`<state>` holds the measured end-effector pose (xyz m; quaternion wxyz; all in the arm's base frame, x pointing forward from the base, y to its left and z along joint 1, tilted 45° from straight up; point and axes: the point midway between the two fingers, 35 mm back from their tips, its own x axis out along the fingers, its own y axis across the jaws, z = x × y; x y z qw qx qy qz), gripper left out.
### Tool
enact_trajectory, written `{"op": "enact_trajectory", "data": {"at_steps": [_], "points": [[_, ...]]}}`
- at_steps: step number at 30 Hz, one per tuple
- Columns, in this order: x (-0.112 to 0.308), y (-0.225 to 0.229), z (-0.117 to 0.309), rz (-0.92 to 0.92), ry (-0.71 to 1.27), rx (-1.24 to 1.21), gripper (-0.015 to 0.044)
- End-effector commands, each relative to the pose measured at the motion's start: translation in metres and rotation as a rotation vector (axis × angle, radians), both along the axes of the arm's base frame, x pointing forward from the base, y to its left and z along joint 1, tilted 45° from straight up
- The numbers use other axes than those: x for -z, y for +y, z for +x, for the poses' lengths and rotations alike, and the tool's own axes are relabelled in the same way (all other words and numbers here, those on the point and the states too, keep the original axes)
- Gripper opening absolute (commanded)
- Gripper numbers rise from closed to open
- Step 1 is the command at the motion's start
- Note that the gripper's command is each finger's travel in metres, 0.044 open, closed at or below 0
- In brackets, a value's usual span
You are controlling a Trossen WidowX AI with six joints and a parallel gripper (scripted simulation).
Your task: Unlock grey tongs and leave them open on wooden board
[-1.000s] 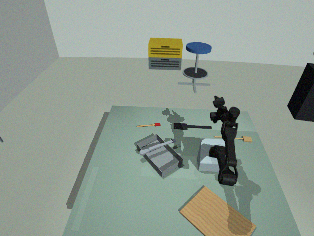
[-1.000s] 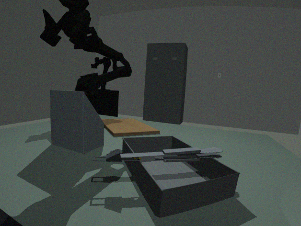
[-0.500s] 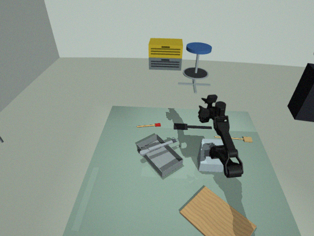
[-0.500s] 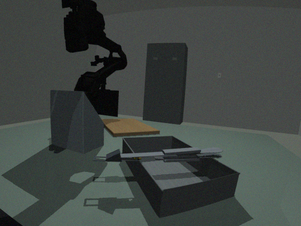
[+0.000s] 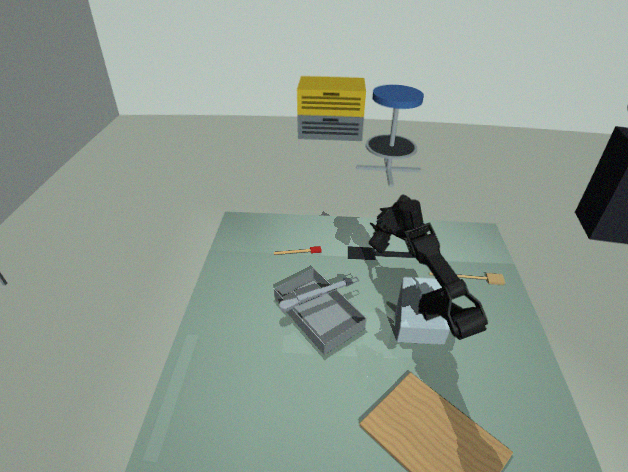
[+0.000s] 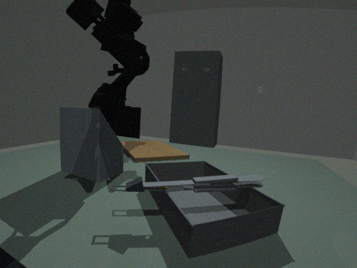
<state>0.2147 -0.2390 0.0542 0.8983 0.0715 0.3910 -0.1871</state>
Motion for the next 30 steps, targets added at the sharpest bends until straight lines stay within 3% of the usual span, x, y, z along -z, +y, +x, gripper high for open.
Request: {"op": "enact_trajectory", "data": {"at_steps": [1,18,30], "points": [[0.021,0.041,0.057,0.530,-0.065,0.349,0.0260],[0.064,0.122,0.100,1.085,0.067,0.900,0.0260],[0.093,0.184,0.115,1.325,0.218,1.424,0.0260]]}}
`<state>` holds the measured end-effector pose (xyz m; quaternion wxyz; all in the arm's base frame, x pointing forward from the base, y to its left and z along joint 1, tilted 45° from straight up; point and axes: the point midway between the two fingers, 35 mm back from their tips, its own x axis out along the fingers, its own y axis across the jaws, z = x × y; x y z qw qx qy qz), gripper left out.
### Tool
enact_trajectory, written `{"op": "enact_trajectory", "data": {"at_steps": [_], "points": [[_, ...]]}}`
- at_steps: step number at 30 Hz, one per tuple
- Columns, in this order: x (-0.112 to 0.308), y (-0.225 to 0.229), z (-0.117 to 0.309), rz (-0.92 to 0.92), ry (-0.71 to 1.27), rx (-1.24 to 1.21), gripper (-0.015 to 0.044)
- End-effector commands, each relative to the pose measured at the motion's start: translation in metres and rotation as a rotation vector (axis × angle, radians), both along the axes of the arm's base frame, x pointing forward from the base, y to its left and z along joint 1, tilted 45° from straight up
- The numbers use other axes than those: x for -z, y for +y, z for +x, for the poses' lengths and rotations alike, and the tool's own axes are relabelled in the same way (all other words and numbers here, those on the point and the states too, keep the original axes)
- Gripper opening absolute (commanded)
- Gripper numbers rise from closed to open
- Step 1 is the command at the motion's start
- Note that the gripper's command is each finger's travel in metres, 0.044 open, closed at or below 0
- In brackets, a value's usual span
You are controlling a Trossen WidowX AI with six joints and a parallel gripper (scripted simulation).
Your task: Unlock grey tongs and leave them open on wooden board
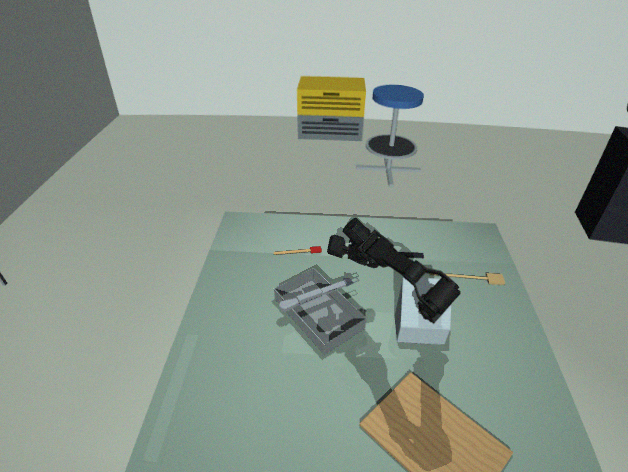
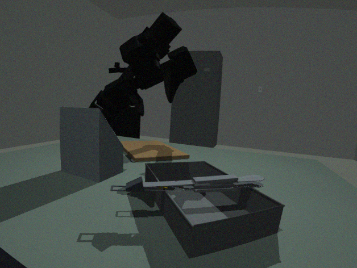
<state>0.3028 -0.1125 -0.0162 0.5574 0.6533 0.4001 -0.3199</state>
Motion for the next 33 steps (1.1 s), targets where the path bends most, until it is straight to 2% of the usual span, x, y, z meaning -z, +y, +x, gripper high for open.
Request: {"op": "enact_trajectory", "data": {"at_steps": [1,10,33], "points": [[0.025,0.062,0.027,0.356,0.261,0.462,0.0260],[0.045,0.104,0.028,0.504,0.468,0.774,0.0260],[0.039,0.112,0.026,0.507,0.474,0.782,0.0260]]}}
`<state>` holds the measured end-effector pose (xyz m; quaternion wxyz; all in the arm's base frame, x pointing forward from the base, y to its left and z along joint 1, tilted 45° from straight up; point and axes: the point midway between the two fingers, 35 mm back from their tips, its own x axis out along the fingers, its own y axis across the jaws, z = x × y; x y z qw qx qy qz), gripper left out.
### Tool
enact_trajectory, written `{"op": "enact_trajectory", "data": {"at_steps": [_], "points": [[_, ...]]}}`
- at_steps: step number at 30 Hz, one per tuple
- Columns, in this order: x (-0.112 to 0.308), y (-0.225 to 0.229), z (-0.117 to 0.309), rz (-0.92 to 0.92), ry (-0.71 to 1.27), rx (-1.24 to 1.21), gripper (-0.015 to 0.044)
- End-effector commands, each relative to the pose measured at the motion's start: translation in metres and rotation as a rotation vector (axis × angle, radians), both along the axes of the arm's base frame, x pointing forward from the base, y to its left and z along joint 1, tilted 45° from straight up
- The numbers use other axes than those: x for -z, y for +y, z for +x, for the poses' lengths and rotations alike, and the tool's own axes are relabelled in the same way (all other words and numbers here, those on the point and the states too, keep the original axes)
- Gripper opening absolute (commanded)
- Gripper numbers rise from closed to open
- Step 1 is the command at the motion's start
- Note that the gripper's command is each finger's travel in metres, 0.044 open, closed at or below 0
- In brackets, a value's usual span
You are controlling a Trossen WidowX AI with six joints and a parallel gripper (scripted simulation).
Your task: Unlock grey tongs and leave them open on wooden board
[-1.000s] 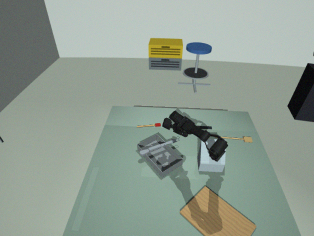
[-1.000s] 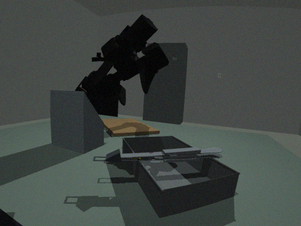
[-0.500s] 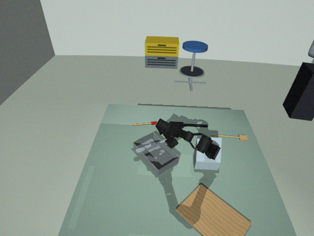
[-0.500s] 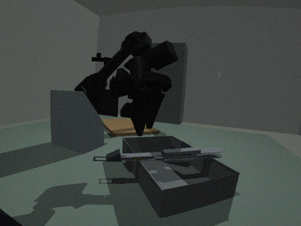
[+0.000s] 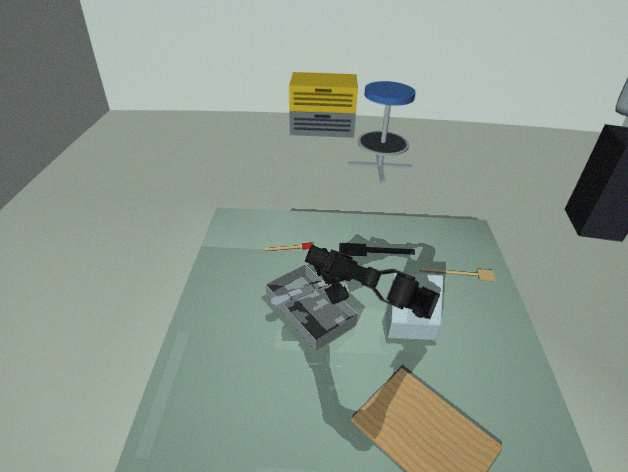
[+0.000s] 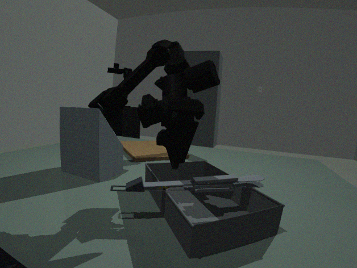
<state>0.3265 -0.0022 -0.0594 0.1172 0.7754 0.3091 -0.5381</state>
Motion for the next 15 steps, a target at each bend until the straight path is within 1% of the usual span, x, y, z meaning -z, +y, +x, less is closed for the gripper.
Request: {"op": "enact_trajectory", "data": {"at_steps": [1,15], "points": [[-0.004,0.002,0.003,0.003,-0.005,0.008,0.0260],[0.009,0.007,0.008,0.003,-0.005,0.008,0.0260]]}}
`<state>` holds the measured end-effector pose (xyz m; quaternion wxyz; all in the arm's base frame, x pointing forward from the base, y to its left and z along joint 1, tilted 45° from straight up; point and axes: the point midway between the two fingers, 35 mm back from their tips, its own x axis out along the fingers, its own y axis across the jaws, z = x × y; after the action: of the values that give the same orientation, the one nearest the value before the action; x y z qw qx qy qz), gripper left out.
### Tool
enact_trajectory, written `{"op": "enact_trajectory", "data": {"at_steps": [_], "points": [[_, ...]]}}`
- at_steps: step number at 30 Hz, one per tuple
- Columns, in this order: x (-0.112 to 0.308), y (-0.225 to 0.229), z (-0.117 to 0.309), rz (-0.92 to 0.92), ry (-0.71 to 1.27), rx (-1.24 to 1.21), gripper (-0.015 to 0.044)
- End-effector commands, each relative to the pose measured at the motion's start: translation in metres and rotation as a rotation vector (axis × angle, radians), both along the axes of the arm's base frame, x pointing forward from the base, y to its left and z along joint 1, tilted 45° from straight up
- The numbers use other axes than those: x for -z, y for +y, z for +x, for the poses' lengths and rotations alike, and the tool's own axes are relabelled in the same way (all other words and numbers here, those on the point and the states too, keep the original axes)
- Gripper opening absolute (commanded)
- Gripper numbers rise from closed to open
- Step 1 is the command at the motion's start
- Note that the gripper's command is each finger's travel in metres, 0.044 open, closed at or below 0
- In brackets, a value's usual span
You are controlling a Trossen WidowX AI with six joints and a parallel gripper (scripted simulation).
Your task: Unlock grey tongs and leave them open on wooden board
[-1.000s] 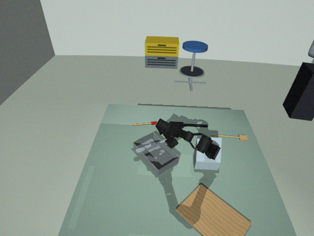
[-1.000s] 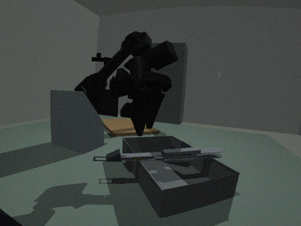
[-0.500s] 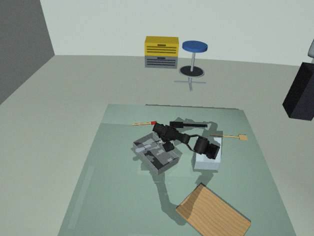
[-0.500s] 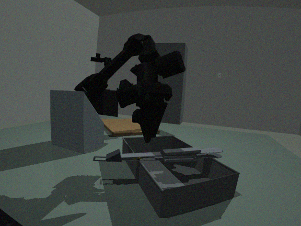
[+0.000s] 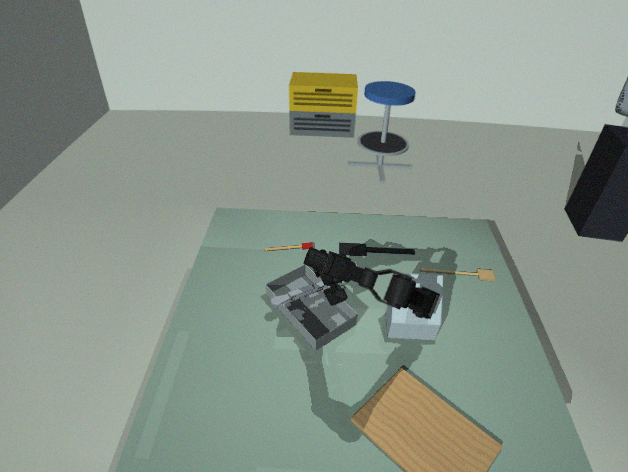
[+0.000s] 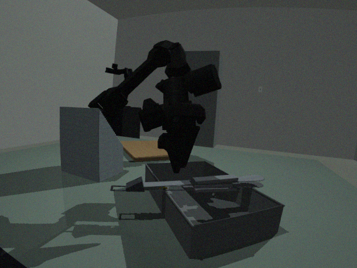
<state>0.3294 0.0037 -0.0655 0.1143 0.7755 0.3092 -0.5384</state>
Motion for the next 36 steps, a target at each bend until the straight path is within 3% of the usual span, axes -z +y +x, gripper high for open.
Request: {"op": "enact_trajectory", "data": {"at_steps": [1,36], "points": [[0.004,0.001,0.006,-0.001,-0.007,0.005,0.0260],[0.055,0.022,0.018,0.000,-0.008,0.005,0.0260]]}}
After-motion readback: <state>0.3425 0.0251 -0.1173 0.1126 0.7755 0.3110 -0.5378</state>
